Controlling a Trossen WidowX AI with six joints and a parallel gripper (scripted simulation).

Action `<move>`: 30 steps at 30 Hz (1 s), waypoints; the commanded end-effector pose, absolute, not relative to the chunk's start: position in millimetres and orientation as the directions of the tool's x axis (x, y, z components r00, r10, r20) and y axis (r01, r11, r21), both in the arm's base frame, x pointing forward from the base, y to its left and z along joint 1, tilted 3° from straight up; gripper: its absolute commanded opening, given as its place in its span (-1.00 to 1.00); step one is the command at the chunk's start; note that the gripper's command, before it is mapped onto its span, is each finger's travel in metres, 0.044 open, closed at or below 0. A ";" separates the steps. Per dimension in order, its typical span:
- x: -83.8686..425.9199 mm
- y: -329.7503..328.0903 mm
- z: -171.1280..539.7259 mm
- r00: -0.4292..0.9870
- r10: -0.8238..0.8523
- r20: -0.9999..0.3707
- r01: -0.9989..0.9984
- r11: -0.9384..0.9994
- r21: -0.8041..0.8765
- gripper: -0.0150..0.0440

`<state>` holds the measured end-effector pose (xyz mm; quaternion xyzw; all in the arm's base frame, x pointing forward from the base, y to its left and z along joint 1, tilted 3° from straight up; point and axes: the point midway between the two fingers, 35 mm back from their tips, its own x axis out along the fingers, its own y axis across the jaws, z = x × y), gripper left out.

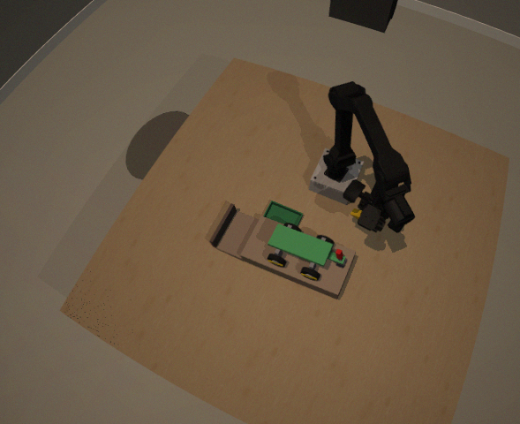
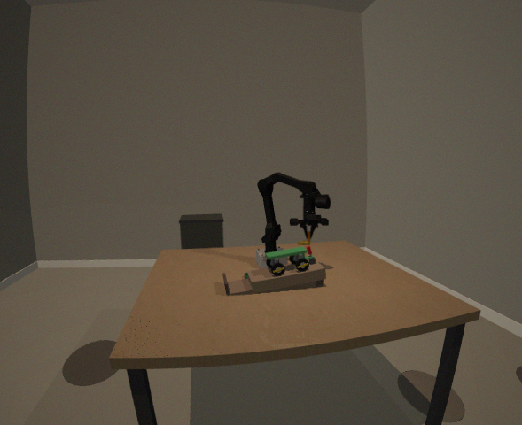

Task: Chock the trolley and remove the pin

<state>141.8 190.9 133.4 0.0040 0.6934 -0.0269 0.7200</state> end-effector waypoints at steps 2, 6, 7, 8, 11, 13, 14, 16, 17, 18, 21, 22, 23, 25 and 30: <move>142.4 190.9 134.3 0.041 -0.034 -0.999 0.201 0.979 -0.025 -0.49; 142.4 190.9 134.3 0.041 -0.034 -0.999 0.335 0.942 -0.018 -0.49; 142.4 190.9 134.3 0.041 -0.034 -0.999 0.367 0.930 -0.017 -0.49; 142.4 190.9 134.3 0.041 -0.034 -0.999 0.399 0.917 -0.015 -0.49; 142.4 190.9 134.3 0.040 -0.034 -0.999 0.492 0.870 -0.010 -0.49; 142.4 190.9 134.3 0.040 -0.034 -0.999 0.551 0.834 -0.006 -0.49; 142.4 190.9 134.3 0.040 -0.034 -0.999 0.580 0.815 -0.005 -0.49; 142.4 190.9 134.3 0.040 -0.035 -0.999 0.635 0.773 -0.001 -0.49; 142.4 190.9 134.3 0.040 -0.035 -0.999 0.661 0.750 0.001 -0.49; 142.4 190.9 134.3 0.040 -0.035 -0.999 0.687 0.727 0.002 -0.49; 142.4 190.9 134.3 0.040 -0.035 -0.999 0.758 0.652 0.008 -0.49; 142.4 190.9 134.3 0.040 -0.035 -0.999 0.780 0.625 0.009 -0.49; 142.4 190.9 134.3 0.040 -0.035 -0.999 0.802 0.598 0.011 -0.49; 142.4 190.9 134.3 0.040 -0.035 -0.999 0.841 0.541 0.015 -0.49; 142.4 190.9 134.3 0.040 -0.036 -0.999 0.921 0.388 0.023 -0.49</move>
